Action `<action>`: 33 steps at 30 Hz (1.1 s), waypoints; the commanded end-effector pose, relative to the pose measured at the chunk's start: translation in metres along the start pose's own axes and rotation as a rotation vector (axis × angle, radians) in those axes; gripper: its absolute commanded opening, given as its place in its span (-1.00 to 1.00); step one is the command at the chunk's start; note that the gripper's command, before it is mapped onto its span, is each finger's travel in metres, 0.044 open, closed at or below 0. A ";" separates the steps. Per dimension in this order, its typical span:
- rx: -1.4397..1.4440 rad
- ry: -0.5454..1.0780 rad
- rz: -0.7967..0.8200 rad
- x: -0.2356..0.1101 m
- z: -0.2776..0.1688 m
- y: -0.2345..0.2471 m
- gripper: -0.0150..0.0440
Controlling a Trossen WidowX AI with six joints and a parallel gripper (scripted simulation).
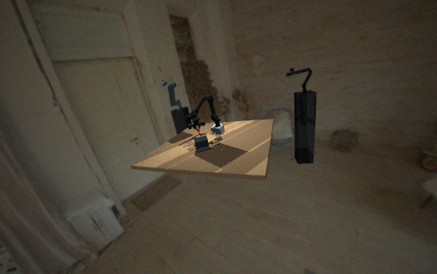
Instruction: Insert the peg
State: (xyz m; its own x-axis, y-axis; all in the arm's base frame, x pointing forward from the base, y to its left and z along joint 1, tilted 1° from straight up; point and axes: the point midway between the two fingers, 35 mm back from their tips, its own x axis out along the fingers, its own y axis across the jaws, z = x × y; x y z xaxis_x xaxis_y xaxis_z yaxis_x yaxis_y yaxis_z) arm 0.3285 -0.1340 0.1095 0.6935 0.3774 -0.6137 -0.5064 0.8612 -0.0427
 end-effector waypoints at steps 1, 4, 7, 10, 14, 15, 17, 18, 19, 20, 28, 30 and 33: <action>0.009 -0.009 -0.001 0.003 0.000 -0.001 -0.49; 0.011 -0.013 -0.005 0.007 0.000 -0.003 -0.49; 0.014 -0.017 -0.008 0.012 0.000 -0.004 -0.49; 0.016 -0.021 -0.011 0.016 0.001 -0.006 -0.49; 0.020 -0.027 -0.015 0.021 0.001 -0.007 -0.49; 0.021 -0.028 -0.016 0.023 0.001 -0.007 -0.49; 0.022 -0.031 -0.018 0.025 0.001 -0.008 -0.49; 0.023 -0.033 -0.019 0.027 0.001 -0.008 -0.49; 0.024 -0.034 -0.020 0.028 0.001 -0.009 -0.49; 0.025 -0.036 -0.021 0.029 0.001 -0.009 -0.49; 0.031 -0.047 -0.027 0.038 0.002 -0.010 -0.49; 0.031 -0.050 -0.028 0.039 0.002 -0.010 -0.49; 0.033 -0.056 -0.029 0.041 0.001 -0.011 -0.49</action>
State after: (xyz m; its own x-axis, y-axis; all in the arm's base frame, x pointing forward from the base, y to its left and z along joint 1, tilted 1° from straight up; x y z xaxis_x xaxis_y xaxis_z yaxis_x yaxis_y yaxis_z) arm 0.3621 -0.1283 0.0910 0.7371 0.3683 -0.5666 -0.4735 0.8797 -0.0441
